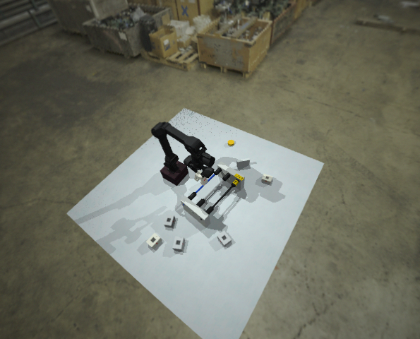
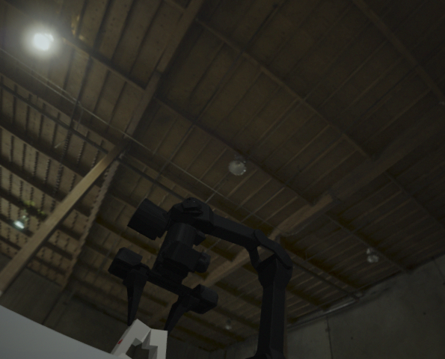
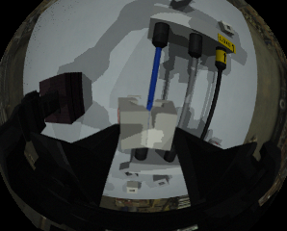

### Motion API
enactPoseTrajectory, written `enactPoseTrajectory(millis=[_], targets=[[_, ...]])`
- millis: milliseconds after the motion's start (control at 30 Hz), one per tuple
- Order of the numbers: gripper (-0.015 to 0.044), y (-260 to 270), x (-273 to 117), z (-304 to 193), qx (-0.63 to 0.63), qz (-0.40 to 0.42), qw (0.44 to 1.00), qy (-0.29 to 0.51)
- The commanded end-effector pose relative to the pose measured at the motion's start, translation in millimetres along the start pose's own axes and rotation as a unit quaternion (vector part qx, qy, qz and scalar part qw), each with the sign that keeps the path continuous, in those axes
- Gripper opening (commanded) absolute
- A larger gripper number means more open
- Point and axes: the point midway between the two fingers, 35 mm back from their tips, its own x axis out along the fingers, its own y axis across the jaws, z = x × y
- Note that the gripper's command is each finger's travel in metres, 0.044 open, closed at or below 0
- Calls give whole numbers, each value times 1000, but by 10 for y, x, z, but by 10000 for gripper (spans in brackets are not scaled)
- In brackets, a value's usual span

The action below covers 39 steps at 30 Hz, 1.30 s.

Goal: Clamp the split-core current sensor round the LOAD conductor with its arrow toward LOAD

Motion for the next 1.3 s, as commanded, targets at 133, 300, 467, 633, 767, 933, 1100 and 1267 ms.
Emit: enactPoseTrajectory(millis=[133,300,467,633,767,933,1100,1267], targets=[[0,-318,-41,-16,9,-2,1000,-2],[0,-526,-42,-31,13,-3,1000,-1],[0,-731,-27,-48,17,-3,1000,-1],[0,-932,4,-68,21,-4,1000,-1],[0,-1090,41,-86,24,-5,1000,-1],[0,-1281,99,-111,28,-5,1000,-1],[0,-1466,173,-139,32,-6,999,-1],[0,-1534,219,-149,33,-6,999,-1]])
